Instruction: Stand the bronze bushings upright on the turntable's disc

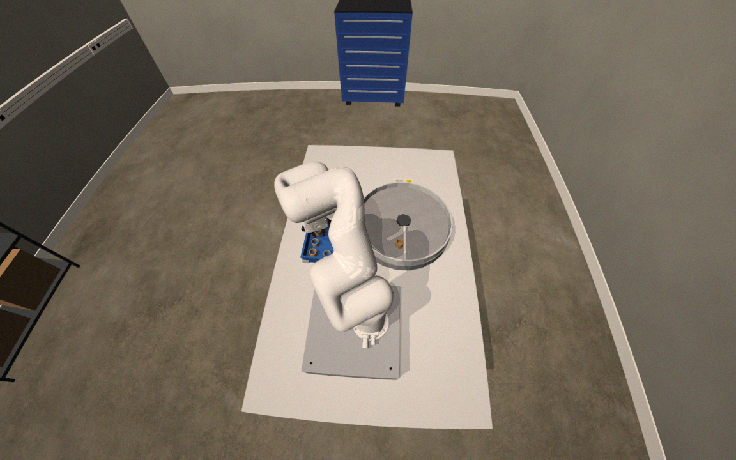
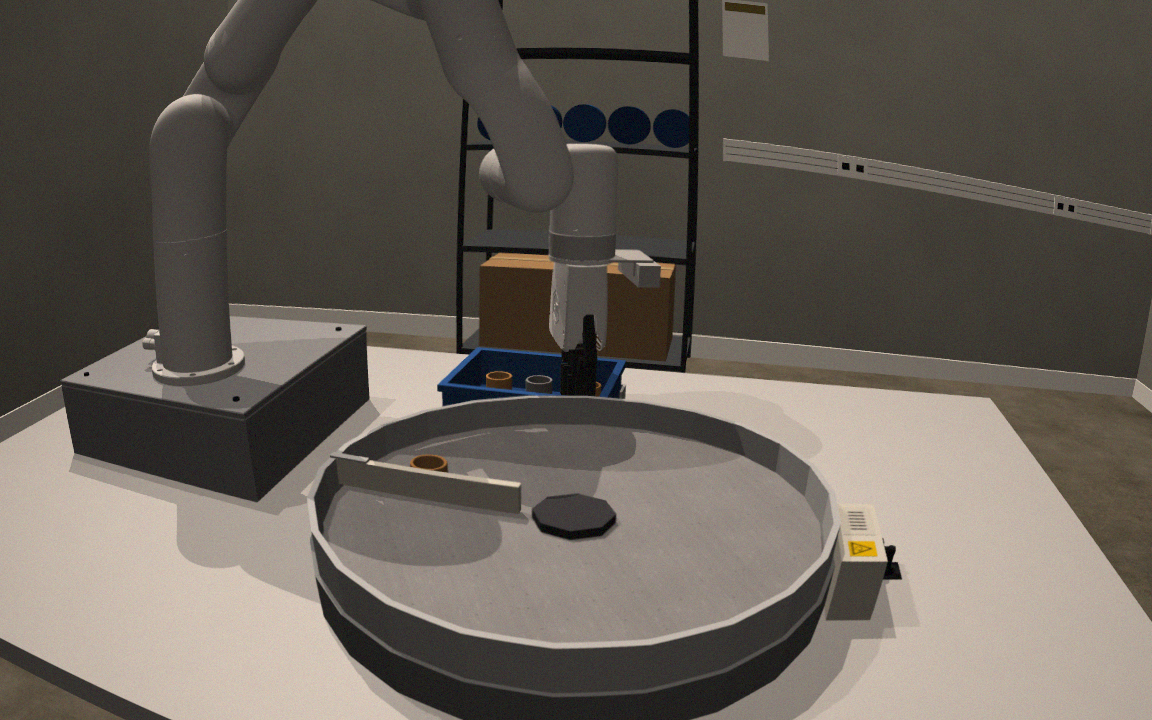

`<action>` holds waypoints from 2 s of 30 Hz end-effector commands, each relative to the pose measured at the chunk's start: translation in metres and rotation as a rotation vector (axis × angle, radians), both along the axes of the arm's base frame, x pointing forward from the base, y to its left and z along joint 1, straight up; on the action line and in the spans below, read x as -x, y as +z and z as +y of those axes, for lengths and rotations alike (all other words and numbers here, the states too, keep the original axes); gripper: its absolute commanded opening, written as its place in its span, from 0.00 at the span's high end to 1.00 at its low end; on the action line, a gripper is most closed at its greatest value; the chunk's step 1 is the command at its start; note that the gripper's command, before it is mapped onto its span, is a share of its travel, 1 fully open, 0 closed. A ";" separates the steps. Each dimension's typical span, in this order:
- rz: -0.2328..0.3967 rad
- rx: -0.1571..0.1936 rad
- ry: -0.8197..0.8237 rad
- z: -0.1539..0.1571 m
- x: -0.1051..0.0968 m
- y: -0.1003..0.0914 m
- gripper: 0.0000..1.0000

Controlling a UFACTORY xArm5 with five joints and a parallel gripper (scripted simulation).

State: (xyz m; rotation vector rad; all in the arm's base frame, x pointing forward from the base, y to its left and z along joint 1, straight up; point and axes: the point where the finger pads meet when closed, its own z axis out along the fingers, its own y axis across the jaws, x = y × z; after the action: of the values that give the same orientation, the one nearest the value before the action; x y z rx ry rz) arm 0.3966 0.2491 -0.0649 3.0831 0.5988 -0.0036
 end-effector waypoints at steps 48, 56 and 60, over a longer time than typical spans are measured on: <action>-0.003 -0.002 0.000 0.001 -0.001 0.102 1.00; -0.003 -0.002 0.000 0.001 -0.001 0.107 1.00; -0.003 -0.002 0.000 0.001 -0.001 0.107 1.00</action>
State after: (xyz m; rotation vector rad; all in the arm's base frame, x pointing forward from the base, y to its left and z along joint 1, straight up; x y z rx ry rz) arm 0.3963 0.2490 0.0398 3.0827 0.5988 -0.0051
